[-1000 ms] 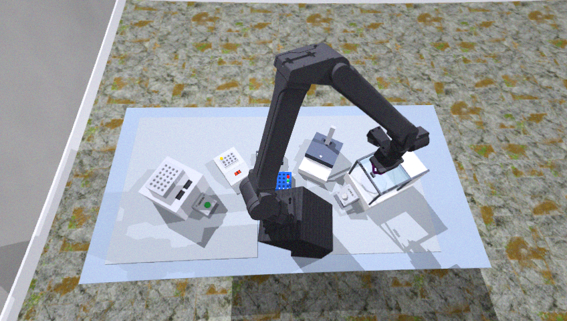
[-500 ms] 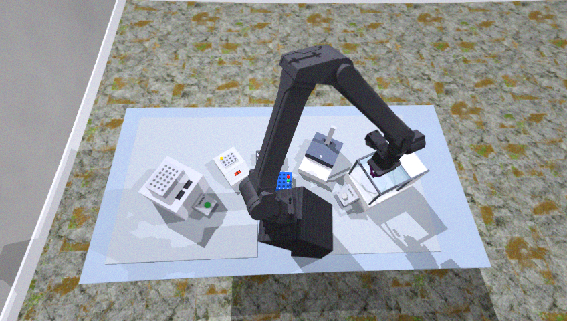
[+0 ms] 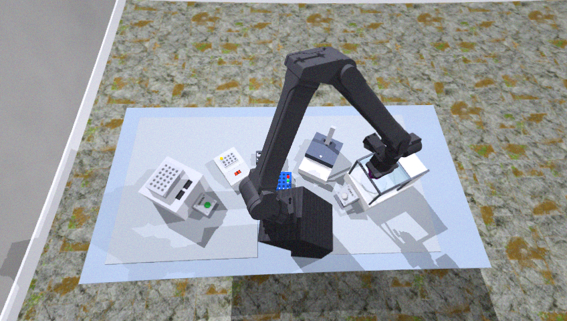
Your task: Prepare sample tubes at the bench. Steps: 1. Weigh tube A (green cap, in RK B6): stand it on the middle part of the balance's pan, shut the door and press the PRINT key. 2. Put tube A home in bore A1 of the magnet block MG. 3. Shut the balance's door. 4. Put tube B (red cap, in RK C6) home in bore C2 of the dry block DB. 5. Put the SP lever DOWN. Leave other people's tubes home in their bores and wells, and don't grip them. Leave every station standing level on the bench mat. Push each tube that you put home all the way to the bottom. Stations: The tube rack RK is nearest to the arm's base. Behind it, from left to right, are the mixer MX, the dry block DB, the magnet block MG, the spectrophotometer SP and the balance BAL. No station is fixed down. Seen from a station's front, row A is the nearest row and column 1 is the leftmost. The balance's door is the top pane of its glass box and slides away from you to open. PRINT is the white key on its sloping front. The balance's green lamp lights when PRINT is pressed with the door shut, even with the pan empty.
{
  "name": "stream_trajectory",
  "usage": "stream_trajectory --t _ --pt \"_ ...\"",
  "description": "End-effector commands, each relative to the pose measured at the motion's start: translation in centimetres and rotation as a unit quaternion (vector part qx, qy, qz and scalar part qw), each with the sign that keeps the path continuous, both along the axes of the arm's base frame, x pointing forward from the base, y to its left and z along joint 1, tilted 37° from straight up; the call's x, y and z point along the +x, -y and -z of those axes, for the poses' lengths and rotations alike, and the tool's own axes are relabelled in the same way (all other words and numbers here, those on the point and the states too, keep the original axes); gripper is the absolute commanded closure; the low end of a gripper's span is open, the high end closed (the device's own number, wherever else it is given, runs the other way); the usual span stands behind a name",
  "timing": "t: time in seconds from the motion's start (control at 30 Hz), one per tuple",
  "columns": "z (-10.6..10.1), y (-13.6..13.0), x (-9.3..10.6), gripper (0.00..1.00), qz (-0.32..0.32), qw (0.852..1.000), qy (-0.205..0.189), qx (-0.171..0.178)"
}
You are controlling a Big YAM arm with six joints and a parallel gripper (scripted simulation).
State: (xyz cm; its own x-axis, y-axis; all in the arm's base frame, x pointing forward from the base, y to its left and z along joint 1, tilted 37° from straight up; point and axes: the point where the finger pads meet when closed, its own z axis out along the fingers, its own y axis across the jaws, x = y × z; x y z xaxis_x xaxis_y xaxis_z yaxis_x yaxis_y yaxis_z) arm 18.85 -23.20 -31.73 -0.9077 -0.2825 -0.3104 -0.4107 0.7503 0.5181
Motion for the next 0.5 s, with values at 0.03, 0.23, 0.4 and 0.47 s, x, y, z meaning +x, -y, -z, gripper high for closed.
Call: stream_trajectory --t 0.03,0.23,0.4,0.47 --pt "0.7 -0.7 0.3 0.7 0.001 1.0 -0.005 0.001" --pt "0.1 1.0 0.6 0.7 0.004 1.0 0.003 -0.011" --pt "0.1 1.0 0.6 0.7 0.004 1.0 0.003 -0.011" --pt "0.1 1.0 0.6 0.7 0.004 1.0 0.003 -0.011"
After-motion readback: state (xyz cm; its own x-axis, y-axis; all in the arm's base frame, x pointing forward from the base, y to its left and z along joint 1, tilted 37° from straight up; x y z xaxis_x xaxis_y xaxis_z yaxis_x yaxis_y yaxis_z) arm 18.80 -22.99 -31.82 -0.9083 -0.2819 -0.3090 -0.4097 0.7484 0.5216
